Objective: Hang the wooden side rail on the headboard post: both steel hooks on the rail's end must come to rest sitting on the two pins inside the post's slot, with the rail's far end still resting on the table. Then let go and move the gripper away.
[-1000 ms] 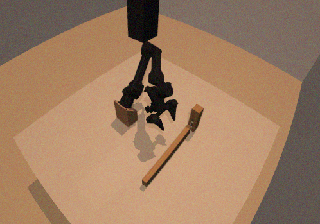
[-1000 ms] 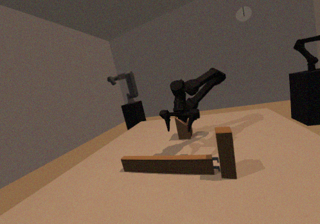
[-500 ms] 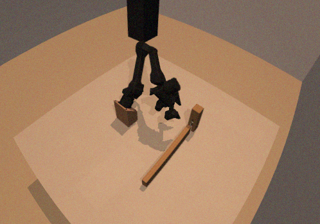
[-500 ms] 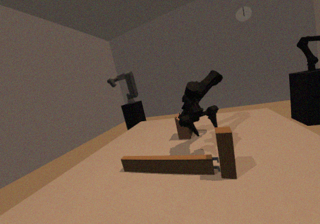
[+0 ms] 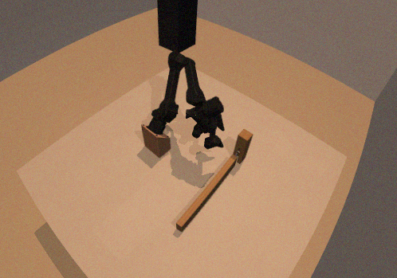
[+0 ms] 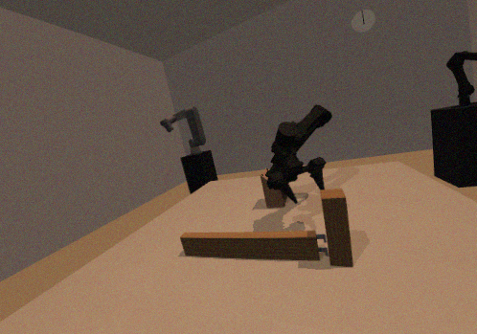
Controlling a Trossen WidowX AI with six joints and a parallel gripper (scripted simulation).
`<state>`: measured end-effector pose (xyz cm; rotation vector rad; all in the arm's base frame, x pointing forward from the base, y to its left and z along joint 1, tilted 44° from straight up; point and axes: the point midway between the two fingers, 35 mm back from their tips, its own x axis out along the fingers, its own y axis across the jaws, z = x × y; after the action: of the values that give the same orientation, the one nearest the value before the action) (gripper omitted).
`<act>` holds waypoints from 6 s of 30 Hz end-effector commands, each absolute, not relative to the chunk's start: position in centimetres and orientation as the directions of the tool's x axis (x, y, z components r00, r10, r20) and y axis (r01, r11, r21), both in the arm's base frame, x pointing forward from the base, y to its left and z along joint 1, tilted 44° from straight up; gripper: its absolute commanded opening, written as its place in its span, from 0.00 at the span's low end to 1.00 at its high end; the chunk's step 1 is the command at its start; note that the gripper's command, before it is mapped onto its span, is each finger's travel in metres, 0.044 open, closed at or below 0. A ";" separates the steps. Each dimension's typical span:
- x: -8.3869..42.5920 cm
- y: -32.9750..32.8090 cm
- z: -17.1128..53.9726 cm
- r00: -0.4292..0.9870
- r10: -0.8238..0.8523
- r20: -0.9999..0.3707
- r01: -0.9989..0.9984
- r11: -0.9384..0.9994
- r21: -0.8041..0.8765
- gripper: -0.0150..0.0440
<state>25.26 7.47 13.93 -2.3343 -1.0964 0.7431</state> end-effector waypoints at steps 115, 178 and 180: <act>31.5 4.4 15.1 0.121 0.807 -0.578 0.926 -0.302 -0.228 1.00; 35.7 8.0 2.7 0.057 0.688 -0.724 0.996 0.010 0.089 1.00; 35.7 8.2 2.5 0.057 0.688 -0.724 0.996 0.010 0.089 1.00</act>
<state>35.83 7.83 2.92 -2.6143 -2.5441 0.9873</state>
